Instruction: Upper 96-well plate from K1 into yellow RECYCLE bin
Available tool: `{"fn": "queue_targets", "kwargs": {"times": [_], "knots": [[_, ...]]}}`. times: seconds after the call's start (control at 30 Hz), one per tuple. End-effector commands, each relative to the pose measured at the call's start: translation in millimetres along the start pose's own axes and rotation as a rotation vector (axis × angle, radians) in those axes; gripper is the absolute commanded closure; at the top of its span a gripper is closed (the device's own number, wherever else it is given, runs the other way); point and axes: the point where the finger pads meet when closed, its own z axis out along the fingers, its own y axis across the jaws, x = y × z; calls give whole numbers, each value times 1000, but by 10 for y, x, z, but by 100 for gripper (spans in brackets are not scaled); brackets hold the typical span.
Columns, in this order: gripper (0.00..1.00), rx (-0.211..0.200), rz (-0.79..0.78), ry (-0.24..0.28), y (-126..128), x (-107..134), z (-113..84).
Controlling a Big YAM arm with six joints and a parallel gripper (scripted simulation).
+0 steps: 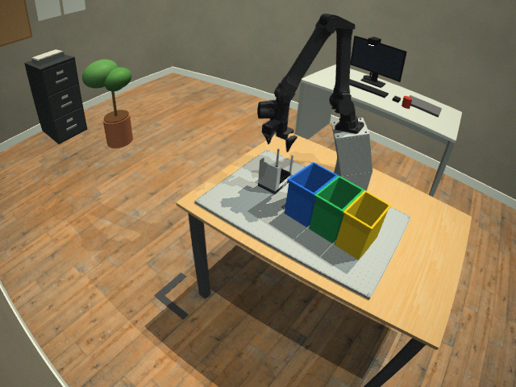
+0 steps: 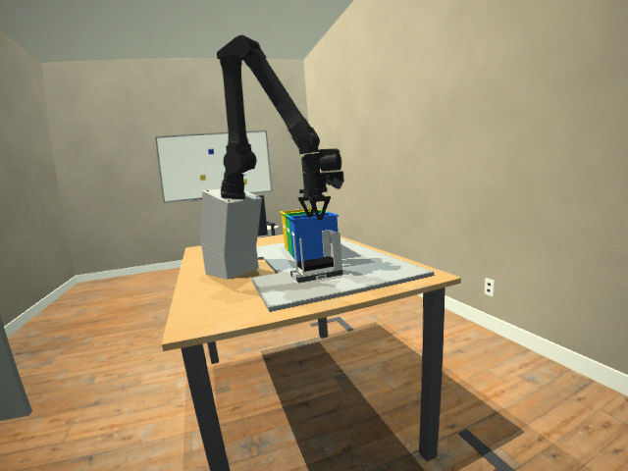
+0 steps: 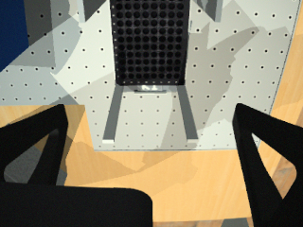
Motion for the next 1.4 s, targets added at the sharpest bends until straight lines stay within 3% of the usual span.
{"fn": "queue_targets", "kwargs": {"times": [0.0,1.37], "knots": [[0,-1,1,5,-38,34,102],[0,10,2,-9,-110,-36,672]]}}
